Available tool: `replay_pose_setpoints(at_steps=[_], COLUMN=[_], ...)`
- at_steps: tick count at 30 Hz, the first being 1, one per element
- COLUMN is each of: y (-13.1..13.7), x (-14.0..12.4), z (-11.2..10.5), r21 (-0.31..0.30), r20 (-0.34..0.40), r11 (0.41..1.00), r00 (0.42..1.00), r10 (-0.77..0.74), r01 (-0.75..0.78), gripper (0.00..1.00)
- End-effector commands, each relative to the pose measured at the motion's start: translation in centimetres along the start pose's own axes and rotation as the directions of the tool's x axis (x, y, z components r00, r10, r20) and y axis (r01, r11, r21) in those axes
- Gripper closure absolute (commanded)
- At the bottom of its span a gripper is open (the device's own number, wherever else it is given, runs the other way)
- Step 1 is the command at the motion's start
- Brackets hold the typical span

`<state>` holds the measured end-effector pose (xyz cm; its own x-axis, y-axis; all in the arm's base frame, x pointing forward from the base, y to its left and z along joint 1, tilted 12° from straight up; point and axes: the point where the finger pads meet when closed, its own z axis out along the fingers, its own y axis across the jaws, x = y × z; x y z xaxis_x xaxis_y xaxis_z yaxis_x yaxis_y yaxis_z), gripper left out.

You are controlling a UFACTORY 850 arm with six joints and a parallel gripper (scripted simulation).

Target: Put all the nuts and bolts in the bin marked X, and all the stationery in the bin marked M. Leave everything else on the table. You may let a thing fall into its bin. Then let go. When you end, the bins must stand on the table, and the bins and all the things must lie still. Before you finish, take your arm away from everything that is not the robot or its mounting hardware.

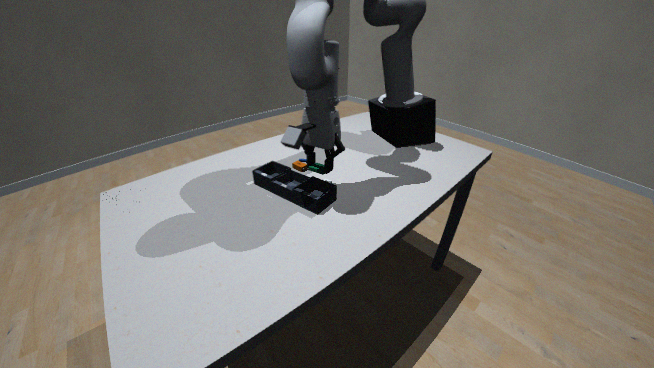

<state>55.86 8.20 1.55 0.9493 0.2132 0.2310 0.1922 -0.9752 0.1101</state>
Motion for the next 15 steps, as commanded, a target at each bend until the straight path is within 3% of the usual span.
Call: replay_pose_setpoints(at_steps=[1,6,15], y=[-1.3,-2.4,-2.4], x=[2.9,5.1,5.2], z=[0.2,0.4,0.4], r21=[-0.022,-0.022,-0.022], r20=[0.061,0.061,0.061], r11=[0.999,0.999,0.999], r00=[0.997,0.997,0.997], r10=[0.051,0.051,0.051], r01=[-0.05,-0.05,-0.05], gripper=[1.0,1.0,1.0])
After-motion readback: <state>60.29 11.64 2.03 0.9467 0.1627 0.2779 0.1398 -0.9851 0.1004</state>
